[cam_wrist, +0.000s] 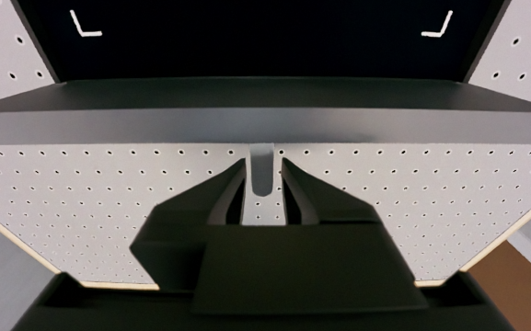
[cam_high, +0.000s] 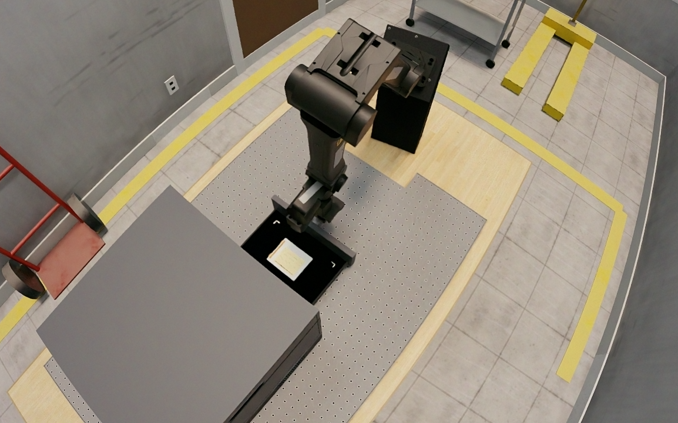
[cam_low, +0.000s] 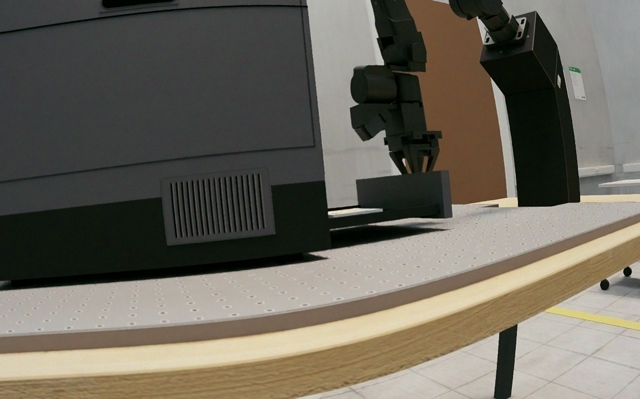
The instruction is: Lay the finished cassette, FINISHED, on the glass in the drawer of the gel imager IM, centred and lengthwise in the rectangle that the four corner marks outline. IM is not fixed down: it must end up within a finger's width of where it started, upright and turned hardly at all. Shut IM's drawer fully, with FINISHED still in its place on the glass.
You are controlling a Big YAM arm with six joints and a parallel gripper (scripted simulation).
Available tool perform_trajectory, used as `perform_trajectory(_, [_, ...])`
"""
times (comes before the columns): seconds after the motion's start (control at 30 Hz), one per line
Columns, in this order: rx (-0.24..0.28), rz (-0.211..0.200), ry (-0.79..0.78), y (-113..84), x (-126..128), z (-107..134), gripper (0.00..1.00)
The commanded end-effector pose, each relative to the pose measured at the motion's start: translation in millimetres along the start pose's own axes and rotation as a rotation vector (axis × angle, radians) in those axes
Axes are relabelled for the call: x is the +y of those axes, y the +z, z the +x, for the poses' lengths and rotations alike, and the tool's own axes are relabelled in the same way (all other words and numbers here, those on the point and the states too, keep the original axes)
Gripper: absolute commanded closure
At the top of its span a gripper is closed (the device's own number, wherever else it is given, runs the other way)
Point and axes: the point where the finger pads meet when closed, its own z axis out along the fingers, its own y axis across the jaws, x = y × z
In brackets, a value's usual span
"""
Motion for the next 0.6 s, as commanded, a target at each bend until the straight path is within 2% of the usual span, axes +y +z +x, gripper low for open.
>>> perform_trajectory(0.0, [-0.007,-0.008,0.001,6.5,5,-1,0.74])
perform_trajectory(0.2, [-0.011,-0.009,-0.001,13.4,6,-3,0.74])
perform_trajectory(0.27, [-0.035,-0.009,-0.005,8.4,6,-13,0.74])
perform_trajectory(0.33, [-0.035,-0.009,-0.005,8.4,6,-13,0.74])
perform_trajectory(0.37, [-0.002,0.0,0.0,9.3,1,2,0.74])
perform_trajectory(0.57, [-0.002,0.0,0.0,9.3,1,2,0.74])
